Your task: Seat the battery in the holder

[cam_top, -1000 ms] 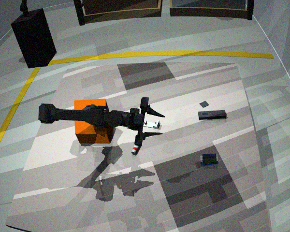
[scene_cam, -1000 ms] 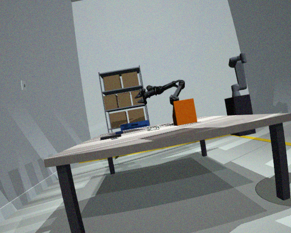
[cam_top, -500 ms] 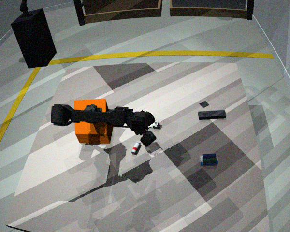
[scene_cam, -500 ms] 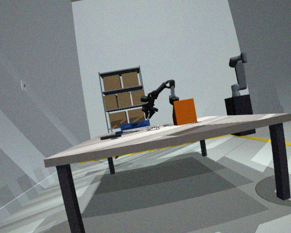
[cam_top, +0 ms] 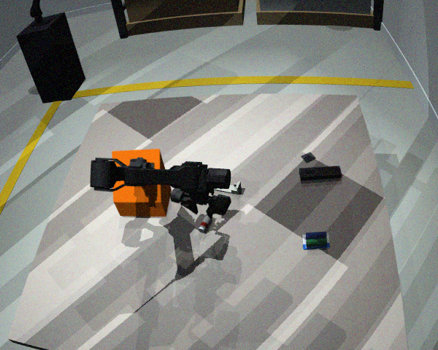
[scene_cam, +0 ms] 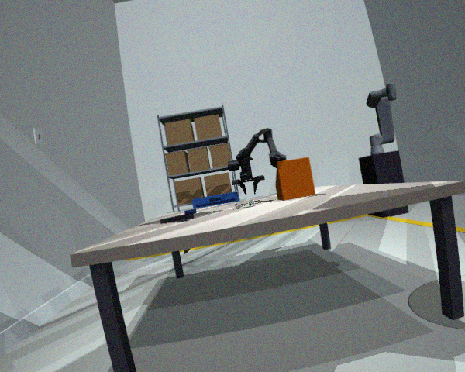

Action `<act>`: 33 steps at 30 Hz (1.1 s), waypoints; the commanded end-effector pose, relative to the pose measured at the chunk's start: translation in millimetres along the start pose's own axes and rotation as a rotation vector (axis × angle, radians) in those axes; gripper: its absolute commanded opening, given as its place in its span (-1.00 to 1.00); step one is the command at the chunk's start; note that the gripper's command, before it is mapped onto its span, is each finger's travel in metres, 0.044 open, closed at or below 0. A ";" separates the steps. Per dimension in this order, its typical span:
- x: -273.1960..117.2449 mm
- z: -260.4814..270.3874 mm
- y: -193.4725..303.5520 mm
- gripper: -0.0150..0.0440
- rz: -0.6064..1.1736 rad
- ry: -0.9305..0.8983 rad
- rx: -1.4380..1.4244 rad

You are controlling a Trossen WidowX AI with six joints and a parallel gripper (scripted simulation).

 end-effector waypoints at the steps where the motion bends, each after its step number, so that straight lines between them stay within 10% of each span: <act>1: 0.9 1.2 0.4 0.32 0.009 -0.007 -0.018; 33: 49.9 2.0 1.1 0.32 0.011 -0.007 -0.019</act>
Point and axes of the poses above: the point midway between the two fingers, 35 mm back from their tips, its own x axis out along the fingers, its own z axis across the jaws, y = z × x, the point moved 4 cm from there along -x, back along the fingers, and after that the axes turned 10 degrees about -x, right-handed, at the moved point
